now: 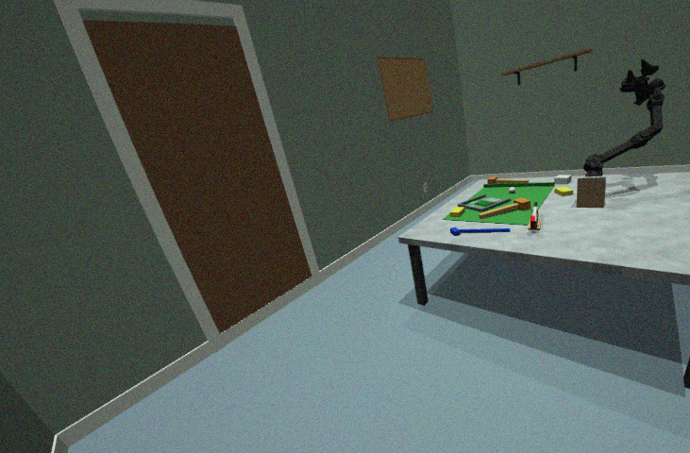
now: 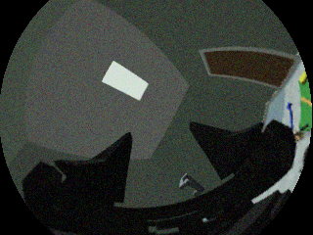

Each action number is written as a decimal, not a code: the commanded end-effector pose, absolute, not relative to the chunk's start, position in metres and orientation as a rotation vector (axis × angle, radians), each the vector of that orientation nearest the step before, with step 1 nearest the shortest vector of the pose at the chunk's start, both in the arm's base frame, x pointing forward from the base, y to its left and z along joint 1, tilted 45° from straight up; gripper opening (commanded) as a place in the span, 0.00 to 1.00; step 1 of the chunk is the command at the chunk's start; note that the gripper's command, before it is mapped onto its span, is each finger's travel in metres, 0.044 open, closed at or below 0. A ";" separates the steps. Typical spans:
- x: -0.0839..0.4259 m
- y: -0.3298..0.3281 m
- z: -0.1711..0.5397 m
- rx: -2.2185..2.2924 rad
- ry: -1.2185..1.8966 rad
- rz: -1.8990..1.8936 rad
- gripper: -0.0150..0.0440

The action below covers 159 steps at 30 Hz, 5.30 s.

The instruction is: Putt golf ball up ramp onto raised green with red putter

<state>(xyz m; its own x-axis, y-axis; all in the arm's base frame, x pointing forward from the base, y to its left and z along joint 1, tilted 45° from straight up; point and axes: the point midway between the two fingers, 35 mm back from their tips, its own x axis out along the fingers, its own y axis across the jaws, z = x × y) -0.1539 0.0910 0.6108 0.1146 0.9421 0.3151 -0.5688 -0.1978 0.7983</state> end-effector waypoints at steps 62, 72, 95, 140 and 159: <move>0.291 0.242 -0.035 -1.095 1.281 0.874 1.00; 0.227 0.163 -0.129 -1.743 1.490 1.114 1.00; 0.230 0.131 -0.163 -1.745 1.491 1.112 1.00; 0.233 0.123 -0.174 -1.739 1.486 1.112 0.25; 0.240 0.174 -0.094 -1.668 1.500 0.987 0.25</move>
